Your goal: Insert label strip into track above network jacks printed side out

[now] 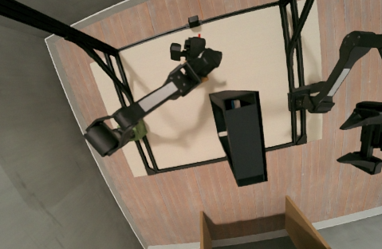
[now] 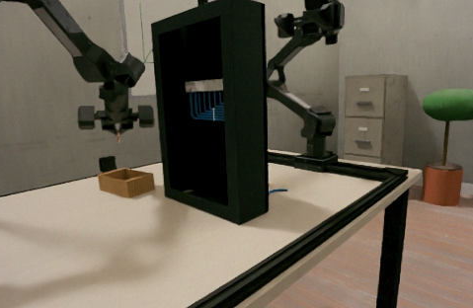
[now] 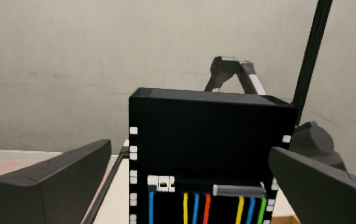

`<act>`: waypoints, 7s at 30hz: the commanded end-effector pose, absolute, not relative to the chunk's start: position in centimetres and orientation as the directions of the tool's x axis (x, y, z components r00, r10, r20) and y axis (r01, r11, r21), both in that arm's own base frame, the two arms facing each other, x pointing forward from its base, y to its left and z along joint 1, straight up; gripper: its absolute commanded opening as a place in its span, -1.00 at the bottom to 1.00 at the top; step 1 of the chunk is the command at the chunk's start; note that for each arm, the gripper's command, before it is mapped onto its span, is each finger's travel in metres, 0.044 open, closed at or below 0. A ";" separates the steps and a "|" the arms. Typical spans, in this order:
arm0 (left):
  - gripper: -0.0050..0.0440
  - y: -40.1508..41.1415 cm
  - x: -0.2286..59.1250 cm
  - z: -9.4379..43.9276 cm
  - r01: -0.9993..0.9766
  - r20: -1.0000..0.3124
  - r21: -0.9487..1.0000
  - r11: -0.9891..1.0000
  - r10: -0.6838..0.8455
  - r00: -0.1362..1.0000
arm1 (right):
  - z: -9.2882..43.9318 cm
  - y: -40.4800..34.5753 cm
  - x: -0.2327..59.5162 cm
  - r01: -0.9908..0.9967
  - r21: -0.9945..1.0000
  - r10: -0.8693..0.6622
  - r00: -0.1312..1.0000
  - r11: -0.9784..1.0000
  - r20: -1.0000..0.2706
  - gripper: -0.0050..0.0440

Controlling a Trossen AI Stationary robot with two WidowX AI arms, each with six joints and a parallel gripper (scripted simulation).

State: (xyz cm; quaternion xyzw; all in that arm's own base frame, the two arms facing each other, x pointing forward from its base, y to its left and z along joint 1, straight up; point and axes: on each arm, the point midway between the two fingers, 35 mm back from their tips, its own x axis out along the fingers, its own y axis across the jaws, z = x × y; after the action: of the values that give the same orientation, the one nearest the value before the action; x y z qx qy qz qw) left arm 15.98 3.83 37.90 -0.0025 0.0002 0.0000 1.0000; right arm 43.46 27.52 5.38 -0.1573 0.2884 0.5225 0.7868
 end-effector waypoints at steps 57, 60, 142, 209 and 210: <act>1.00 3.7 15.9 38.2 0.000 0.002 0.004 1.000 0.000 1.000 | 8.6 27.1 43.7 -0.898 -0.422 0.907 0.274 0.122 -0.320 -1.00; 1.00 3.7 15.9 38.2 0.000 0.002 0.004 1.000 0.000 1.000 | 8.7 27.1 43.7 -0.894 -0.432 0.909 0.272 0.118 -0.315 -1.00; 1.00 3.7 15.9 38.2 0.000 0.002 0.004 1.000 0.000 1.000 | 11.2 24.0 41.1 -0.459 -0.888 0.988 0.138 -0.002 -0.074 -1.00; 1.00 3.7 15.9 38.2 0.000 0.002 0.004 1.000 0.000 1.000 | 11.5 21.2 39.3 -0.199 -0.980 0.998 0.061 -0.005 -0.018 -1.00; 1.00 3.7 15.9 38.2 0.000 0.002 0.004 1.000 0.000 1.000 | 11.5 21.2 39.3 -0.194 -0.981 0.998 0.060 -0.005 -0.017 -1.00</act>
State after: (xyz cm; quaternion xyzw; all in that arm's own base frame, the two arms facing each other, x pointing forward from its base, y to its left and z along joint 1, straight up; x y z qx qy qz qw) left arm 15.97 3.83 37.91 -0.0024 0.0002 0.0001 1.0000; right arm 39.27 21.40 11.06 -0.4608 -0.4210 0.5402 0.5645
